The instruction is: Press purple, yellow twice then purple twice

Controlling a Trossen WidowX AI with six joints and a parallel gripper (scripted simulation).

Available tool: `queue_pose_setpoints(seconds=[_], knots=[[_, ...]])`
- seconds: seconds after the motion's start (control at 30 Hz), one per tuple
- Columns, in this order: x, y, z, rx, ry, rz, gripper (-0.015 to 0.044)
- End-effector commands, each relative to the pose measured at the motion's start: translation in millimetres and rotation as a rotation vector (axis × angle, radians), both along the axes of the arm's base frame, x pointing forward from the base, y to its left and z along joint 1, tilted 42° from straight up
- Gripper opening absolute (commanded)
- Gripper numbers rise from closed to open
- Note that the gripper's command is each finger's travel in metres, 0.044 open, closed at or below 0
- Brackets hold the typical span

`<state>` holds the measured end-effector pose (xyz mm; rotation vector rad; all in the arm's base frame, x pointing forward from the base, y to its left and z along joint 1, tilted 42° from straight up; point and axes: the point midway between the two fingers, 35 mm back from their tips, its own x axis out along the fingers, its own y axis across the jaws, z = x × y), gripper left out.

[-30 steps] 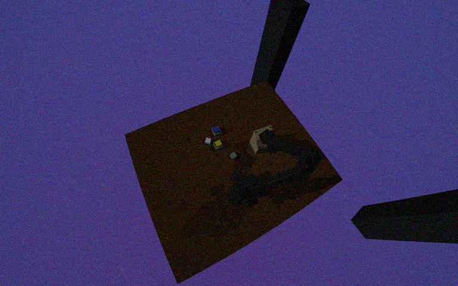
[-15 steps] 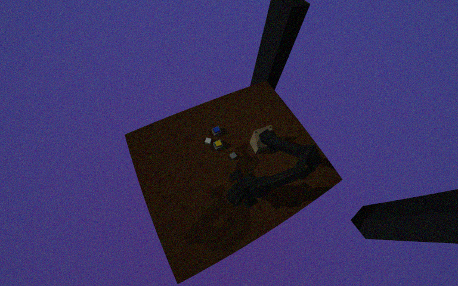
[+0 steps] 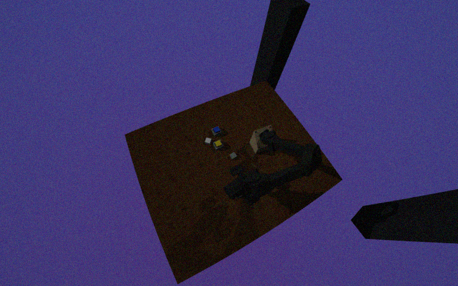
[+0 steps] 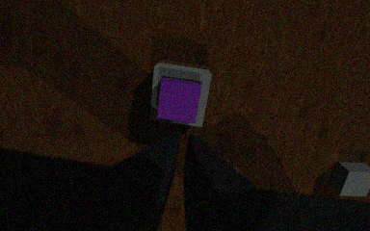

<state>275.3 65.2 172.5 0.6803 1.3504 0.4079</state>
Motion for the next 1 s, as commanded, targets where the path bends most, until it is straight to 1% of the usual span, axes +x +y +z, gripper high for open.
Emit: queue_pose_setpoints(seconds=[0.0,0.1,0.13,0.23,0.37,0.5,0.67,0.73,0.97], knots=[[-5,-7,16,0.005,-0.013,0.011,0.0020],[-4,-10,14,0.003,-0.013,0.010,0.0020],[0,-17,8,-0.005,-0.013,0.008,0.0020],[14,-63,-27,-0.041,-0.006,-0.001,0.0020],[15,-119,-71,-0.063,0.005,-0.004,0.0020],[-1,-171,-116,-0.060,0.011,0.000,0.0020],[-40,-222,-172,-0.026,0.001,0.008,0.0020],[-53,-232,-186,-0.012,-0.007,0.010,0.0020],[-55,-232,-189,-0.011,-0.007,0.010,0.0020]])
